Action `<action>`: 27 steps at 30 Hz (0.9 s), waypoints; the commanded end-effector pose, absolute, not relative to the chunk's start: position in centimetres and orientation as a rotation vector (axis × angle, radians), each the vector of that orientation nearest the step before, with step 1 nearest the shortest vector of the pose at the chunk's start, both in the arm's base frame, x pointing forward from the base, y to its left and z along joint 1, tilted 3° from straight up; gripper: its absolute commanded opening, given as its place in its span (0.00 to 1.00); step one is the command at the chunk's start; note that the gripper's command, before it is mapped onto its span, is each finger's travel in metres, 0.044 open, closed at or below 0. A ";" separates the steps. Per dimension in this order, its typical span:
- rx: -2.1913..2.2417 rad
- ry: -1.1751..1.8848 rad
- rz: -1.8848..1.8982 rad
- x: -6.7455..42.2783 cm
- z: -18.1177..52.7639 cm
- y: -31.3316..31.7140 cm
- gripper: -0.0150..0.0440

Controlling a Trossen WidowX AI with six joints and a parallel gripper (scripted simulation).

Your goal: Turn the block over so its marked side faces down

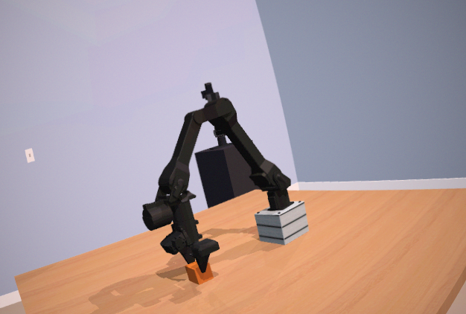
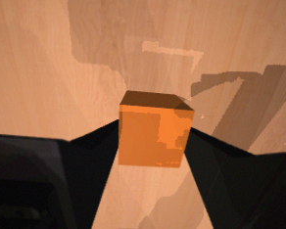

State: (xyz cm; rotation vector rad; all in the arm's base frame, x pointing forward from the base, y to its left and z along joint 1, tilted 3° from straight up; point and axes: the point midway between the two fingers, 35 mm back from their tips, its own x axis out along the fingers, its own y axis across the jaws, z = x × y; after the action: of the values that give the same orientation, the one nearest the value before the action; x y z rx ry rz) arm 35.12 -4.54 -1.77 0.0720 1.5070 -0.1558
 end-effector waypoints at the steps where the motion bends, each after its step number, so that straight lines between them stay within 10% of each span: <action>1: 0.068 1.513 -0.151 35.0 -2.0 -4.5 0.56; 17: 0.069 1.513 -0.151 35.0 -0.1 -4.4 0.25; 27: 0.067 1.489 -0.151 35.0 0.9 -4.4 0.25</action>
State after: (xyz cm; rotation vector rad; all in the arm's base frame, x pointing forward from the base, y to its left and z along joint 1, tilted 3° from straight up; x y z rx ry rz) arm 34.89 -4.37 0.62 0.0691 1.5127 -0.1524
